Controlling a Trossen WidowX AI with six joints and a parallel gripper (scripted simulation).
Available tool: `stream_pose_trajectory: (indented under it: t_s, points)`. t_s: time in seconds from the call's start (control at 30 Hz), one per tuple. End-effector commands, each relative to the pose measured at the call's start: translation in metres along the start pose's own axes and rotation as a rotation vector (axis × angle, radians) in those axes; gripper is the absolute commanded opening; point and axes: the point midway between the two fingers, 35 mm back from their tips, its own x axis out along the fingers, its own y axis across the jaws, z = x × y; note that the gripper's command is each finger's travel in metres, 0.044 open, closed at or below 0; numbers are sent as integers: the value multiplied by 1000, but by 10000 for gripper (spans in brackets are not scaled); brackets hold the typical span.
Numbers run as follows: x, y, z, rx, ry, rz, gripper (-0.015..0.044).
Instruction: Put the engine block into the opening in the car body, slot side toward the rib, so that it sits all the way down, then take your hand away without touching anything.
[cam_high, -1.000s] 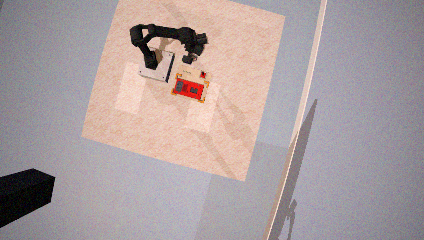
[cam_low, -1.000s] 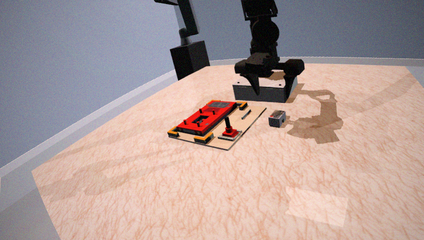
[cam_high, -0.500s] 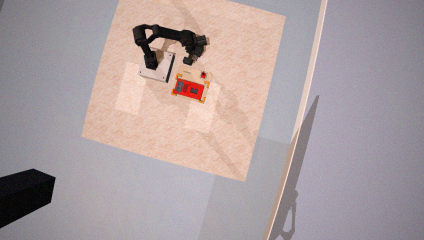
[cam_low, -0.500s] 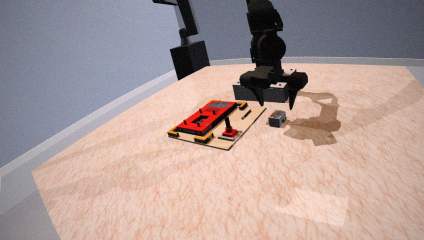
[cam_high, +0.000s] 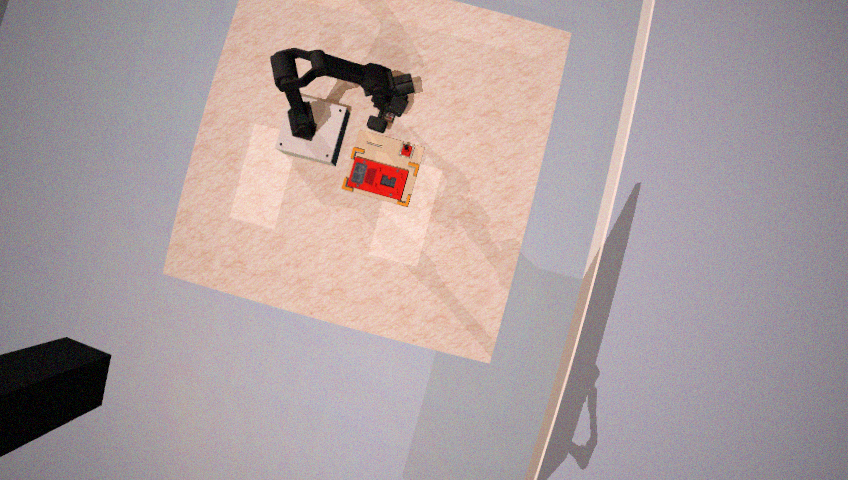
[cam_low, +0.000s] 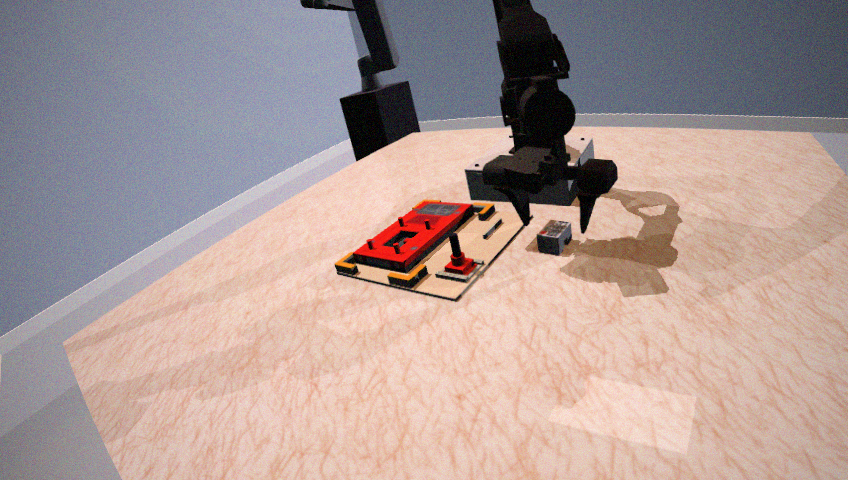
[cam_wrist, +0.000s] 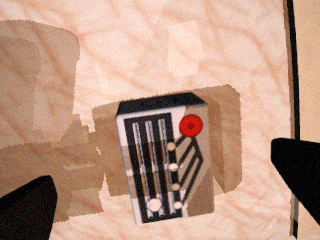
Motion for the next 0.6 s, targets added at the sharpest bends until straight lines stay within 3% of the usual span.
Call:
stream_pose_trajectory:
  t_s: [0.0,0.1,0.47,0.57]
  points:
    - [9,-1,-1,4,5,-7,440]
    - [11,-1,-1,4,5,-7,440]
    - [11,-1,-1,4,5,-7,151]
    - [11,-1,-1,4,5,-7,131]
